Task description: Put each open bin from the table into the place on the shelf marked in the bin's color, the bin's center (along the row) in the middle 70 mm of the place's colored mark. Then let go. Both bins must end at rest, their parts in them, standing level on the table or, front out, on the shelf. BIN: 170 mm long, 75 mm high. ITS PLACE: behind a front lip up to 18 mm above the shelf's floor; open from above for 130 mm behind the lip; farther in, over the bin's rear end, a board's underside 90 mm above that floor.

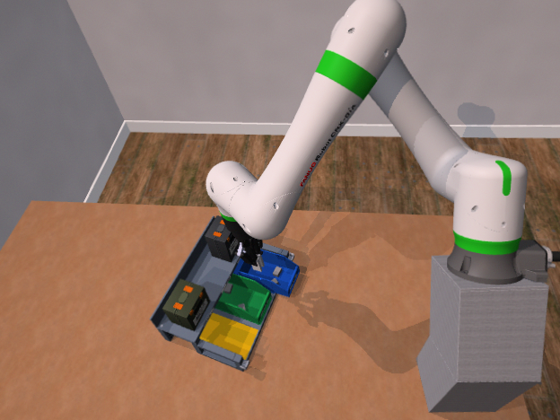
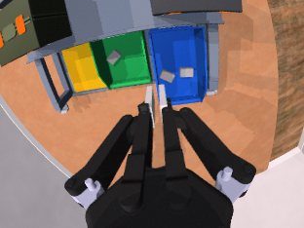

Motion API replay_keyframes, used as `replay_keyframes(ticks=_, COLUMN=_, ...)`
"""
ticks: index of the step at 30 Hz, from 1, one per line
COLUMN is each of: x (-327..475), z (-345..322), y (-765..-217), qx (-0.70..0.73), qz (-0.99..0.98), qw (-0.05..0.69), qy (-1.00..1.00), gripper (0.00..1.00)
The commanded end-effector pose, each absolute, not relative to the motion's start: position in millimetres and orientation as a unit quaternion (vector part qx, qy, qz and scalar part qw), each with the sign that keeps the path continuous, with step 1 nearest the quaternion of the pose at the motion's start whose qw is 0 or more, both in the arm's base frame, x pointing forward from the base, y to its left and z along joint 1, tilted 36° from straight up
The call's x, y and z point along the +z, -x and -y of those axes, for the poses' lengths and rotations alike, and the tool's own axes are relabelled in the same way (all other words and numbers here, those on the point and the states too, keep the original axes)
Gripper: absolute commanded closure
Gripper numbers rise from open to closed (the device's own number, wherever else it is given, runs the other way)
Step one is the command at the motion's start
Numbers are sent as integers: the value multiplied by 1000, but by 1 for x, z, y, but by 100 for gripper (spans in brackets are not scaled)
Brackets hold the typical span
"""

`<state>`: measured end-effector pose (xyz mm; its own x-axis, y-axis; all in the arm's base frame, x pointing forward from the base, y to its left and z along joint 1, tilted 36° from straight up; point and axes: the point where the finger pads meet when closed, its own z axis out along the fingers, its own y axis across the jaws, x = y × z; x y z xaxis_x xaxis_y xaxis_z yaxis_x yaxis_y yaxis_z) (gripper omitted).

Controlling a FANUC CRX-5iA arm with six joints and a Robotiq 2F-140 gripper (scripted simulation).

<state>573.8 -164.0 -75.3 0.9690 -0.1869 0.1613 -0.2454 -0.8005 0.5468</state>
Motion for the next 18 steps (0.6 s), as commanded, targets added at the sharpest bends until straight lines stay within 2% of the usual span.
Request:
replay_keyframes(ticks=1, x=-75, z=164, y=-574, qx=50, qz=114, qw=294, qy=-948, gripper=94)
replay_keyframes(ticks=5, x=-75, z=164, y=-574, qx=50, qz=114, qw=294, qy=-948, gripper=94)
replay_keyframes(ticks=6, x=-75, z=164, y=-574, qx=50, qz=114, qw=294, qy=-948, gripper=100)
replay_keyframes(ticks=18, x=-75, z=164, y=-574, qx=50, qz=114, qw=294, qy=-948, gripper=100)
